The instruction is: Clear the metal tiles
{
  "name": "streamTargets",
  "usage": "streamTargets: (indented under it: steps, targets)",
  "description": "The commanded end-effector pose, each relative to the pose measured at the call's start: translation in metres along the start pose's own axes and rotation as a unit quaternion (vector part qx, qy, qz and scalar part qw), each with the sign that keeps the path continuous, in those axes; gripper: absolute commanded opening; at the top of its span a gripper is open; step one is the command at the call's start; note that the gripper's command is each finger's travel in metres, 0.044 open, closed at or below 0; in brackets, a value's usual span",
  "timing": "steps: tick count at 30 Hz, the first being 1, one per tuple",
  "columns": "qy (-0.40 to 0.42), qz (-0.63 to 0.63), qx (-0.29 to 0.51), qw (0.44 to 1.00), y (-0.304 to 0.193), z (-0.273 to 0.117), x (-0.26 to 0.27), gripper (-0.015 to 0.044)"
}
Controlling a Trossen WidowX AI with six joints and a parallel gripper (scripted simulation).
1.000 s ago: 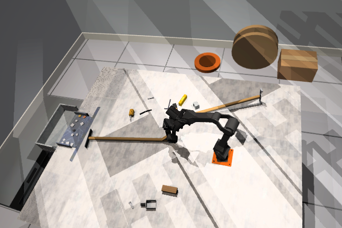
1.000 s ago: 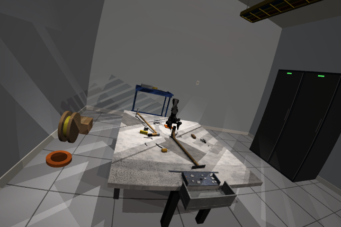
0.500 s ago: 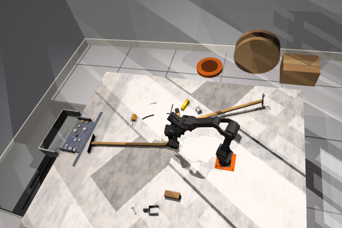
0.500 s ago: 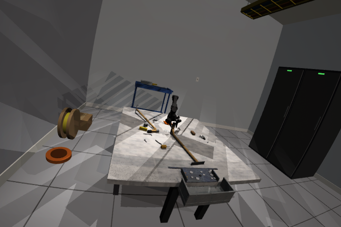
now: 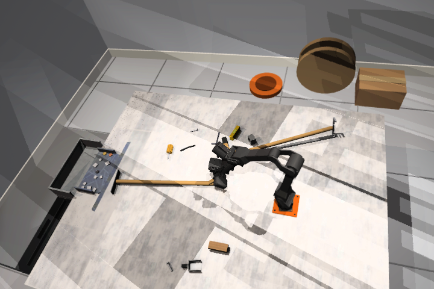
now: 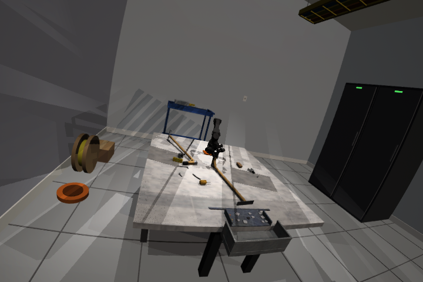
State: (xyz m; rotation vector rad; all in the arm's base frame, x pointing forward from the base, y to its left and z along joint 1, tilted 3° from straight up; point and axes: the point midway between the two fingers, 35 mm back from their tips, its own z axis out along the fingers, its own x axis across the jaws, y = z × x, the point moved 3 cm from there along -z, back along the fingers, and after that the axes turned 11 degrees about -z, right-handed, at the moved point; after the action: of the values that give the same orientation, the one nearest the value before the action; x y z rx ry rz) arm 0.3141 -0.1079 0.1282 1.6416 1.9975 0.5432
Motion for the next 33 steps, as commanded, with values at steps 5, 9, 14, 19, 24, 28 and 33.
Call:
streamTargets:
  steps: [5, 9, 14, 19, 24, 28, 33]
  targets:
    - [-0.001, 0.001, 0.000, 1.000, 0.001, -0.002, -0.001, 0.0000]
    - [-0.003, 0.003, 0.001, 1.000, 0.001, -0.002, -0.005, 0.0000]
    - [-0.007, 0.007, 0.001, 1.000, 0.000, -0.002, -0.011, 0.0000]
    - [-0.010, 0.011, 0.002, 1.000, -0.001, -0.002, -0.017, 0.0000]
    - [-0.014, 0.016, 0.003, 1.000, -0.002, -0.002, -0.022, 0.0000]
    - [-0.017, 0.020, 0.003, 1.000, -0.003, -0.003, -0.027, 0.0000]
    - [-0.022, 0.025, 0.004, 0.999, -0.005, -0.003, -0.033, 0.0000]
